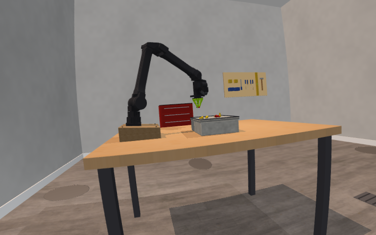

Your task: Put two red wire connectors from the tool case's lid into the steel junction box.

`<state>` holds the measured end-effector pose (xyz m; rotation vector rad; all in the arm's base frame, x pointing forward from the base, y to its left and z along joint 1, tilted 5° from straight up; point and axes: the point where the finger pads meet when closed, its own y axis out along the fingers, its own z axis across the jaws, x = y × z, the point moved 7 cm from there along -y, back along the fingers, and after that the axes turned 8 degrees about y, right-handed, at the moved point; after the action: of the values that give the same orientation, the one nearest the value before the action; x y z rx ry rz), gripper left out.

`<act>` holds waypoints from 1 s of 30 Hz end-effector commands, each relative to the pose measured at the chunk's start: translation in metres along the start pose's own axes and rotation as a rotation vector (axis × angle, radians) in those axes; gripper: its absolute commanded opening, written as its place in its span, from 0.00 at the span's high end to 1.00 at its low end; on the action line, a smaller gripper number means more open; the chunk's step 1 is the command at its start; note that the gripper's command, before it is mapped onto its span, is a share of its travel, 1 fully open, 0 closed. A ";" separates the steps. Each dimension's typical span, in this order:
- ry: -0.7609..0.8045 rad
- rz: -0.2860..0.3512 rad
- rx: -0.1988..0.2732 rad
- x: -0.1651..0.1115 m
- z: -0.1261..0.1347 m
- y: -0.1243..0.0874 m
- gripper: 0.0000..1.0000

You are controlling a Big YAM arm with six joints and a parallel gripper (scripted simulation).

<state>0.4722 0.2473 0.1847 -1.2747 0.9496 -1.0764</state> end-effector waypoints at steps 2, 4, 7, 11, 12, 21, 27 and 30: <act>0.003 -0.005 -0.011 0.003 0.003 0.022 0.90; 0.003 -0.005 -0.011 0.003 0.003 0.025 0.90; 0.002 -0.005 -0.012 0.004 0.003 0.031 0.90; 0.002 -0.005 -0.012 0.005 0.002 0.044 0.90; 0.002 -0.005 -0.012 0.005 0.002 0.048 0.90; 0.001 -0.005 -0.013 0.005 0.001 0.078 0.90; 0.001 -0.004 -0.009 0.005 0.002 0.095 0.90; 0.002 -0.004 -0.011 0.005 0.001 0.106 0.90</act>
<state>0.4784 0.2463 0.0977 -1.2785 0.9498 -1.0753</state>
